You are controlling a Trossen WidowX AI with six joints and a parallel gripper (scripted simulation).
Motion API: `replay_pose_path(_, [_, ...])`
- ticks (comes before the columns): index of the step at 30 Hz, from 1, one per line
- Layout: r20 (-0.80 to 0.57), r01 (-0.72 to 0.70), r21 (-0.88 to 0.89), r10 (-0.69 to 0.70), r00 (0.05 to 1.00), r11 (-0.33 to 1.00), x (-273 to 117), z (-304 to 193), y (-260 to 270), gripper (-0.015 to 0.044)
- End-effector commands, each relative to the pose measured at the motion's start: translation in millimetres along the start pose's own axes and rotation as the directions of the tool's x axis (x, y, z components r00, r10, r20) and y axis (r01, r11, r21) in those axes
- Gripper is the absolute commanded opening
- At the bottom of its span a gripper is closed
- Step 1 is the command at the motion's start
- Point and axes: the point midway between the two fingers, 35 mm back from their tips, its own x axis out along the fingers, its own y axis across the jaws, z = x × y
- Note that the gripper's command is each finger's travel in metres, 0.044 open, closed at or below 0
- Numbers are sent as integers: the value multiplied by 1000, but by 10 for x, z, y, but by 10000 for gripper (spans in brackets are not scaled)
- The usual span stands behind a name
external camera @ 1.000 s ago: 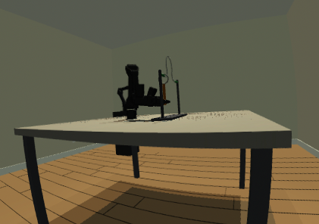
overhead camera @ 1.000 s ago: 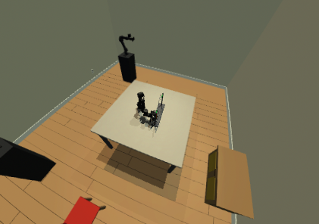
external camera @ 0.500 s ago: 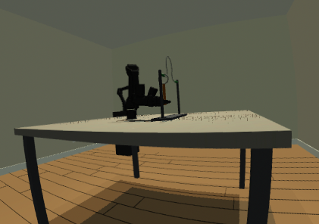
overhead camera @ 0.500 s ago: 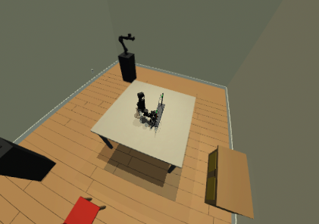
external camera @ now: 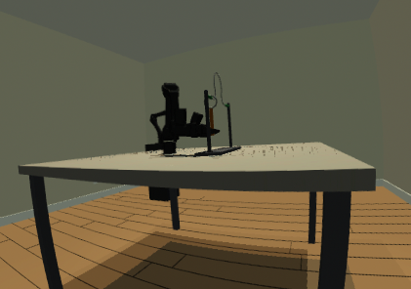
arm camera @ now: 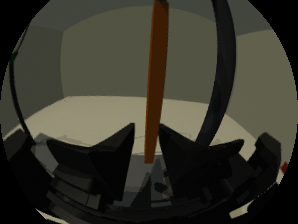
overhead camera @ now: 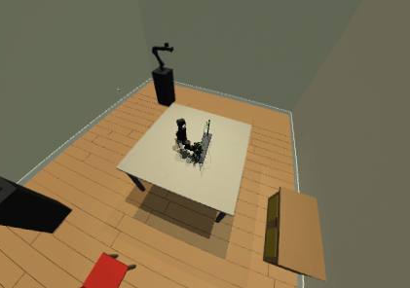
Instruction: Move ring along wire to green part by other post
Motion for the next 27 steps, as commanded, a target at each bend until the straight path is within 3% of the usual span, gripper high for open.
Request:
replay_pose_path(1, [0,0,0,0,1000,1000,0,0,0,29])
replay_pose_path(8, [0,0,0,0,1000,1000,0,0,0,-150])
replay_pose_path(27, [2,4,1,-4,1000,1000,-12,180,-17,-150])
